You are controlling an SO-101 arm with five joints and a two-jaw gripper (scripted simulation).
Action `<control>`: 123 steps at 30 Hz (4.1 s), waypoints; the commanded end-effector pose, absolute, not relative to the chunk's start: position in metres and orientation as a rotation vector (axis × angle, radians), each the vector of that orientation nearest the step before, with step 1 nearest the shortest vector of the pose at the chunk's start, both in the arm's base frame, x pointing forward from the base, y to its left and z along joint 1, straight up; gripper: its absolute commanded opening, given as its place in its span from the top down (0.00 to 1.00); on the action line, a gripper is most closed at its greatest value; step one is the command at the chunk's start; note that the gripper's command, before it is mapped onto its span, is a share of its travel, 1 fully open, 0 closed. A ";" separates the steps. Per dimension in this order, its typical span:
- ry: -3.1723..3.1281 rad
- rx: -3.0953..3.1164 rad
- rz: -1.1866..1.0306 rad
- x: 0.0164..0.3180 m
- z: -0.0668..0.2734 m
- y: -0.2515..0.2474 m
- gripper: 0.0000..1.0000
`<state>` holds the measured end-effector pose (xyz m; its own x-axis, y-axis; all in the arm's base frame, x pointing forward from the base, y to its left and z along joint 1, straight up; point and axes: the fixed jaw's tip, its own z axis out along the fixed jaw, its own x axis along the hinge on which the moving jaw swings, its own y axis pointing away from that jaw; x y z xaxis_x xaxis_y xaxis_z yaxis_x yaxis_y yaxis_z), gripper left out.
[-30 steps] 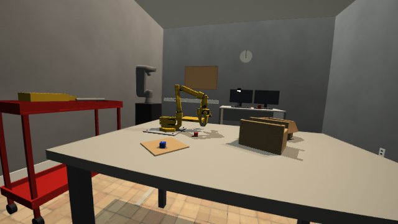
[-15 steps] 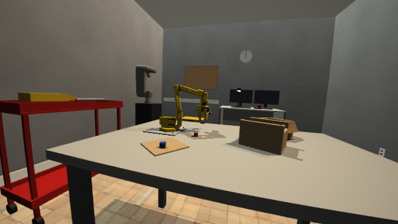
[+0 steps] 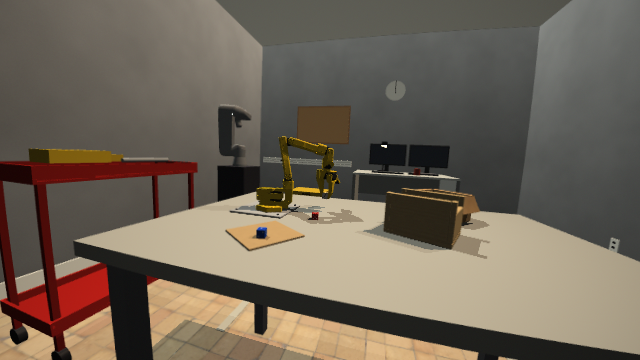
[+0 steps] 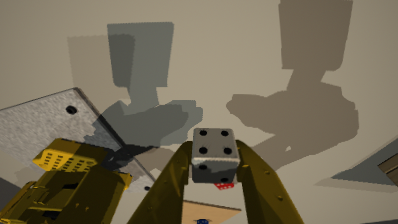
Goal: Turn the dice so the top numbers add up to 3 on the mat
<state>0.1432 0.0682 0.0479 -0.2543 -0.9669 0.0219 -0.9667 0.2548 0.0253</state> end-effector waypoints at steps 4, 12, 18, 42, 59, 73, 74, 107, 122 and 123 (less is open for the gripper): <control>-2.435 1.960 -0.006 0.144 0.051 0.070 1.00; -2.159 2.261 -0.010 0.144 0.051 0.068 1.00; -1.962 2.435 -0.012 0.144 0.051 0.067 1.00; -1.712 2.618 -0.014 0.143 0.049 0.061 1.00; -1.808 2.553 -0.015 0.138 0.042 0.047 1.00; -1.850 2.548 0.009 0.140 0.044 0.044 1.00; -1.850 2.548 0.009 0.140 0.044 0.044 1.00; -1.851 2.548 0.009 0.140 0.036 0.044 1.00; -1.851 2.548 0.009 0.140 0.031 0.044 1.00; -1.851 2.548 0.009 0.140 0.031 0.044 1.00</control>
<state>0.1421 0.0462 0.0348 0.3115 -0.9503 0.0013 -0.9499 -0.3114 -0.0253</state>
